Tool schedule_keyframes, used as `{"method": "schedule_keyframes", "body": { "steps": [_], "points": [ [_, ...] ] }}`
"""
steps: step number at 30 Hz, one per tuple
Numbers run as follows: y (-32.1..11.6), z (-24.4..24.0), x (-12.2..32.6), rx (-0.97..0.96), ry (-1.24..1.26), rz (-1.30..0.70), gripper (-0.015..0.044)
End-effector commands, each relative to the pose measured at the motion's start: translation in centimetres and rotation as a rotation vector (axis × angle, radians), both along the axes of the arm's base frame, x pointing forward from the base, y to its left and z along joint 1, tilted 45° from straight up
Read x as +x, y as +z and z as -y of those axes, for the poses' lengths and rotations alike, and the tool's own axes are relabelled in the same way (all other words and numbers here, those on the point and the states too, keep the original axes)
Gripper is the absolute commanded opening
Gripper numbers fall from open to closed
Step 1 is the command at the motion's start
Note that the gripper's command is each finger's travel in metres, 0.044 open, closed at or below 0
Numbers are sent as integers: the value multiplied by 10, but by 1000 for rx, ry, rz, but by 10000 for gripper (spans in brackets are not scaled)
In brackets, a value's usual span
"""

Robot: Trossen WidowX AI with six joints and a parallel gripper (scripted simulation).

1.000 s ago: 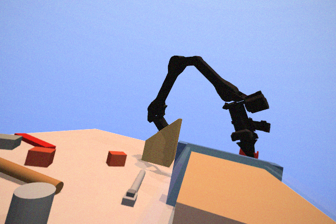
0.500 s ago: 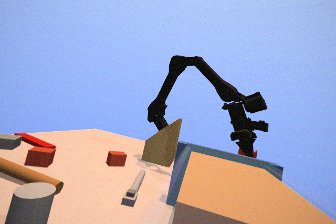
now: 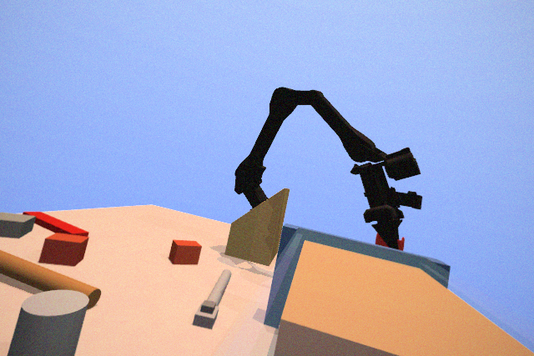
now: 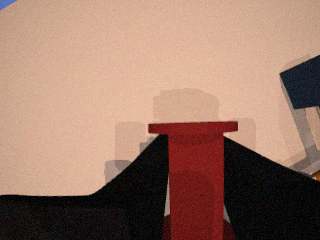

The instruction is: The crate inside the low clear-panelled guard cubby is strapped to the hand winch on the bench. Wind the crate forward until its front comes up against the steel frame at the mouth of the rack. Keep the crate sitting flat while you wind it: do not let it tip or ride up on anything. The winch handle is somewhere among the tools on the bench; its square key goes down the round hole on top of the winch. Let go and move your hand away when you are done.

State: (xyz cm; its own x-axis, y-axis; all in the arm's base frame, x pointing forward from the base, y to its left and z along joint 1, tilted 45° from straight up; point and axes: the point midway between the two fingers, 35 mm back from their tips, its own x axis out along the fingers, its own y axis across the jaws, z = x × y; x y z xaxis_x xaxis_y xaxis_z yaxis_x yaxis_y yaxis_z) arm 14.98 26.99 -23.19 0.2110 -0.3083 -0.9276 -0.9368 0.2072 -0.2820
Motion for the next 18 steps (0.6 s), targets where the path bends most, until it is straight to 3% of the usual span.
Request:
{"method": "schedule_keyframes", "body": {
  "steps": [1, 18],
  "points": [
    [1, 6, -11, -12, -5, -21, 0],
    [6, 12, -27, -12, -5, -22, 0]
  ]
}}
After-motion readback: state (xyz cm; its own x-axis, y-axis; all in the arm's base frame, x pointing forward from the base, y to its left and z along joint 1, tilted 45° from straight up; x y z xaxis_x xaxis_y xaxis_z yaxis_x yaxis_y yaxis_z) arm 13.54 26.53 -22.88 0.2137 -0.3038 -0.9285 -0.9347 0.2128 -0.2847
